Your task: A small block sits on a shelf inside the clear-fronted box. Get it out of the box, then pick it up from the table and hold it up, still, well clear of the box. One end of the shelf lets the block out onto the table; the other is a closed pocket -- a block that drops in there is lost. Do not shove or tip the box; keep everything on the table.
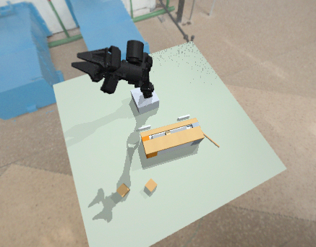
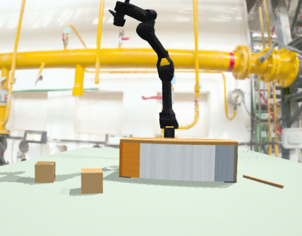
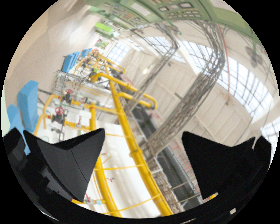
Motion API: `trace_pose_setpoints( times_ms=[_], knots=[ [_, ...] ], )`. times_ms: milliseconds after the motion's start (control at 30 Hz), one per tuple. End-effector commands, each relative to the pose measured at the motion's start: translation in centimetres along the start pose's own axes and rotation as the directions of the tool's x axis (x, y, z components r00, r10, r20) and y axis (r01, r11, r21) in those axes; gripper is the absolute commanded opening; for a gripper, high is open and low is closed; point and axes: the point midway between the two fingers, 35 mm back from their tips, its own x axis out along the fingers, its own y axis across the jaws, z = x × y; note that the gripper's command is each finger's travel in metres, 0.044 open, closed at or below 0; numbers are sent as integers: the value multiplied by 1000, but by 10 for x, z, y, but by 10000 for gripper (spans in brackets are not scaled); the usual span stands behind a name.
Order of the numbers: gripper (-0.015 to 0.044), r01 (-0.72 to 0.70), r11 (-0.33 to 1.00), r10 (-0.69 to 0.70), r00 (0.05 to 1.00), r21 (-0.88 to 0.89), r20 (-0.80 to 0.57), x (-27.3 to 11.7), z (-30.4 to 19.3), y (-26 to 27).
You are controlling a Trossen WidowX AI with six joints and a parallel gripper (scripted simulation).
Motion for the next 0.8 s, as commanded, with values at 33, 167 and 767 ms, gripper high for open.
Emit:
trace_pose_setpoints(
  times_ms=[33,167,767],
  knots=[
    [400,9,1000,-9,999,4,31,-3,10,-2],
    [400,48,998,-53,976,31,213,-29,66,-9],
    [400,-30,999,-3,434,17,901,-257,261,21]
  ],
)
